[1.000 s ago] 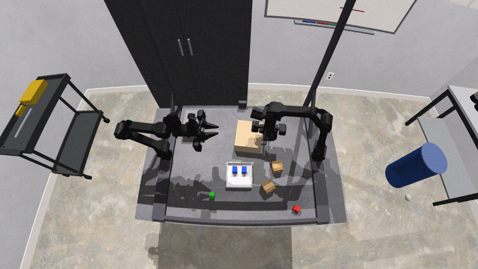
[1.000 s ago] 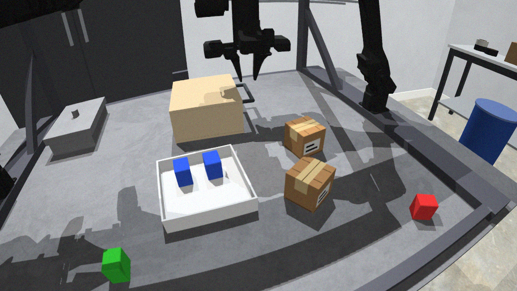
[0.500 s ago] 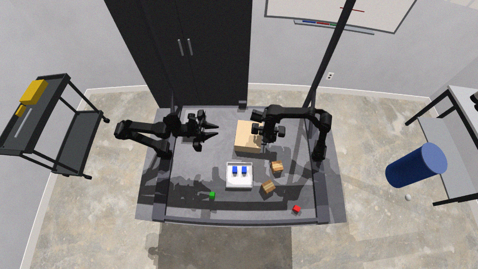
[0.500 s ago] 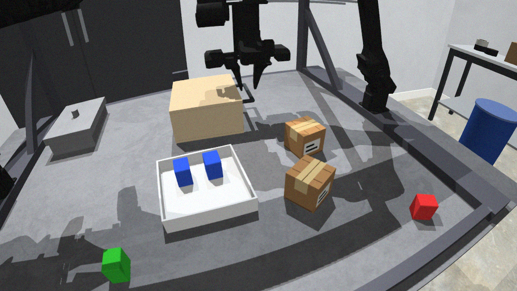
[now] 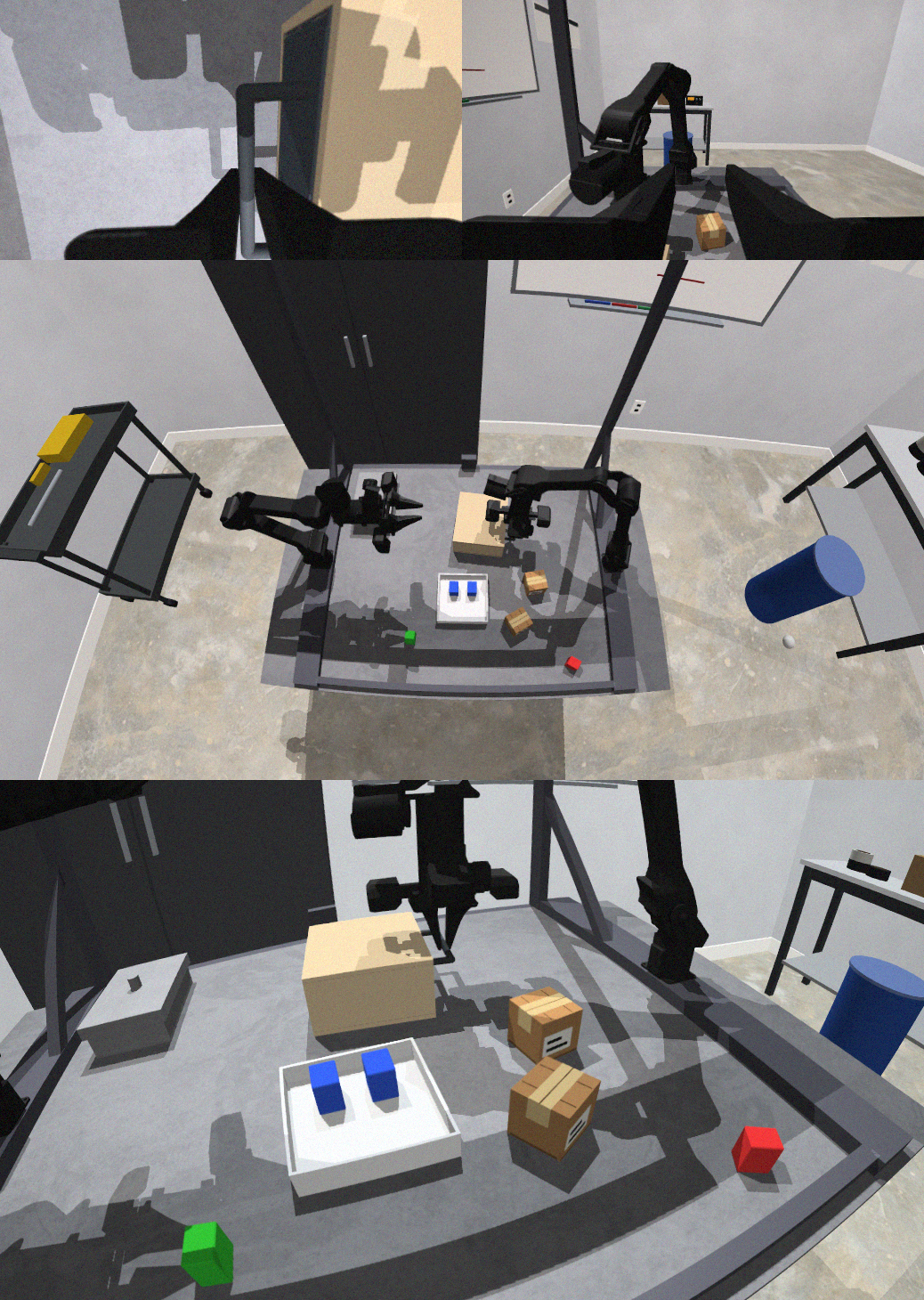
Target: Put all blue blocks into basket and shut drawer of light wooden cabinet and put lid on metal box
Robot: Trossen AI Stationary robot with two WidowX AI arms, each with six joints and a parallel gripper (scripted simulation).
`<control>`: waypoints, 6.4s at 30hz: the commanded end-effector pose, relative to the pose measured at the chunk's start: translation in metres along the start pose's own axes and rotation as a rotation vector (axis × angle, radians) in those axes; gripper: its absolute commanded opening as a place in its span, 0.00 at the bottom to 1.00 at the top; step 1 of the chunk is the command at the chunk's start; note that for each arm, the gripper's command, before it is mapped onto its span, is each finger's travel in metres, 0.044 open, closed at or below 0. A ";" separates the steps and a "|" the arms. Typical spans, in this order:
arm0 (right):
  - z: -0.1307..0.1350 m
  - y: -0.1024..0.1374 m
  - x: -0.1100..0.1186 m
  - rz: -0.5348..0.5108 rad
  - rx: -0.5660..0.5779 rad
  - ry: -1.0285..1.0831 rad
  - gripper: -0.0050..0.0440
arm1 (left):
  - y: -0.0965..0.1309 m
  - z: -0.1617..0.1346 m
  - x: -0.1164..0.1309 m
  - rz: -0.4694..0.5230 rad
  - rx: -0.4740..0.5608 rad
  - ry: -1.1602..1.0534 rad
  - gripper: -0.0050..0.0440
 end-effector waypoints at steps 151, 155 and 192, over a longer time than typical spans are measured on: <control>0.095 -0.131 0.167 0.398 -1.700 2.603 0.00 | 0.011 -0.005 0.000 -0.003 0.046 -0.006 0.00; 0.094 -0.131 0.173 0.398 -1.707 2.602 0.00 | 0.011 -0.005 0.000 -0.003 0.046 -0.006 0.00; 0.074 -0.124 0.242 0.468 -1.861 2.517 0.00 | 0.011 -0.005 0.000 -0.004 0.046 -0.006 0.00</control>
Point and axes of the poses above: on each arm, the point midway between the two fingers, 35 mm back from their tips, its own y axis back along the fingers, its own z axis across the jaws, x = y × z, the point moved 5 cm from there along y, back along the fingers, and after that the axes turned 14 degrees about -y, right-handed, at the moved point
